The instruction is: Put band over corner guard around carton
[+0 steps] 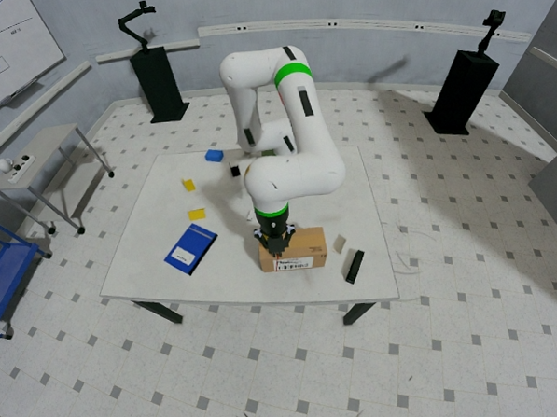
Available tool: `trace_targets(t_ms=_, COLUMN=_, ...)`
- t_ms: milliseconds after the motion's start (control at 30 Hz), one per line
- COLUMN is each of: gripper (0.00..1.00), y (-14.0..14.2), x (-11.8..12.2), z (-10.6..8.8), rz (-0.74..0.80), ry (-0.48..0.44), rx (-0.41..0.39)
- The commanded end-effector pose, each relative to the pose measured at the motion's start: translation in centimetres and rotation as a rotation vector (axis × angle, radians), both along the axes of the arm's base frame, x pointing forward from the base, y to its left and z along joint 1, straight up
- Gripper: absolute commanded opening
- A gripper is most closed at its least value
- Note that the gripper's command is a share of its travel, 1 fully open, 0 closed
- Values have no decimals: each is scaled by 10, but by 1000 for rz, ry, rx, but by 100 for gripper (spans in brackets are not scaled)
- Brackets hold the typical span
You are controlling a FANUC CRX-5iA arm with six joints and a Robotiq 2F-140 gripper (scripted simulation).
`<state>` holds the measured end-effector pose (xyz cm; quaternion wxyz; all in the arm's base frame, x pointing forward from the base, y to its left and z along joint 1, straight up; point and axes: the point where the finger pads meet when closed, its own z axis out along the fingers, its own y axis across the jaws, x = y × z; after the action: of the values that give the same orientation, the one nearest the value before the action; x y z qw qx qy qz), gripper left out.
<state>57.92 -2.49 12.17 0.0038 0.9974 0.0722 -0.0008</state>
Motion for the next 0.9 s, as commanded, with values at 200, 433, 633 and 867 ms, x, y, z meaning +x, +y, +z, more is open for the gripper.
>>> trace_targets(t_ms=200, gripper=18, y=0, x=1, z=0, rz=0, ry=-2, rx=0)
trace_targets(t_ms=433, gripper=18, y=0, x=1, z=-1, rz=0, ry=-2, rx=0)
trace_targets(t_ms=633, gripper=18, y=0, x=1, z=-2, rz=0, ry=-2, rx=0)
trace_targets(t_ms=867, gripper=18, y=0, x=1, z=-3, rz=0, ry=-2, rx=0)
